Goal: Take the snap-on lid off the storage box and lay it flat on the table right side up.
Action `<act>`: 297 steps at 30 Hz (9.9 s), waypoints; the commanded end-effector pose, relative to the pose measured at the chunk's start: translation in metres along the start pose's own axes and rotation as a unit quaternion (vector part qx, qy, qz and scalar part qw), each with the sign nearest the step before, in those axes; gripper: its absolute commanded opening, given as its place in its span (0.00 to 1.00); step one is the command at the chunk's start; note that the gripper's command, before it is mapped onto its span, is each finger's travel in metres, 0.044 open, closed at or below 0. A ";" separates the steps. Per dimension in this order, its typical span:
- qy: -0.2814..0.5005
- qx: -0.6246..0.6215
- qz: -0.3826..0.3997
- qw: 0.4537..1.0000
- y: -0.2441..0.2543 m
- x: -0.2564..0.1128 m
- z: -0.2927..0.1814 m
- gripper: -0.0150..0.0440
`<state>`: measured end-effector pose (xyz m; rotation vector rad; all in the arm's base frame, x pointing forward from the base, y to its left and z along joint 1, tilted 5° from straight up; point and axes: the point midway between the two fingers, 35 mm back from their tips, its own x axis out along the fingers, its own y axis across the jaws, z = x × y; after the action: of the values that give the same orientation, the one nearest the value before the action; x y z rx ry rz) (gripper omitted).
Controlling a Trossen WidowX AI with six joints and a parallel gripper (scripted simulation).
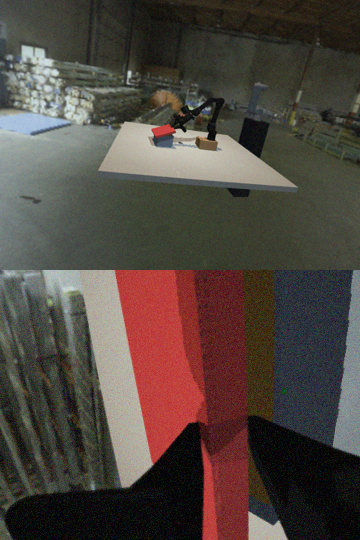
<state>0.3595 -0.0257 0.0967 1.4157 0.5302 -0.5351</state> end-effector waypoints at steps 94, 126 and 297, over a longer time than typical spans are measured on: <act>-0.002 0.003 0.011 1.000 0.091 -0.039 -0.029 0.25; 0.000 0.005 0.010 1.000 0.086 -0.044 -0.093 0.25; 0.006 0.012 0.008 1.000 0.032 -0.030 -0.296 0.25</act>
<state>0.3479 0.2729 0.1185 1.4486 0.5251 -0.5237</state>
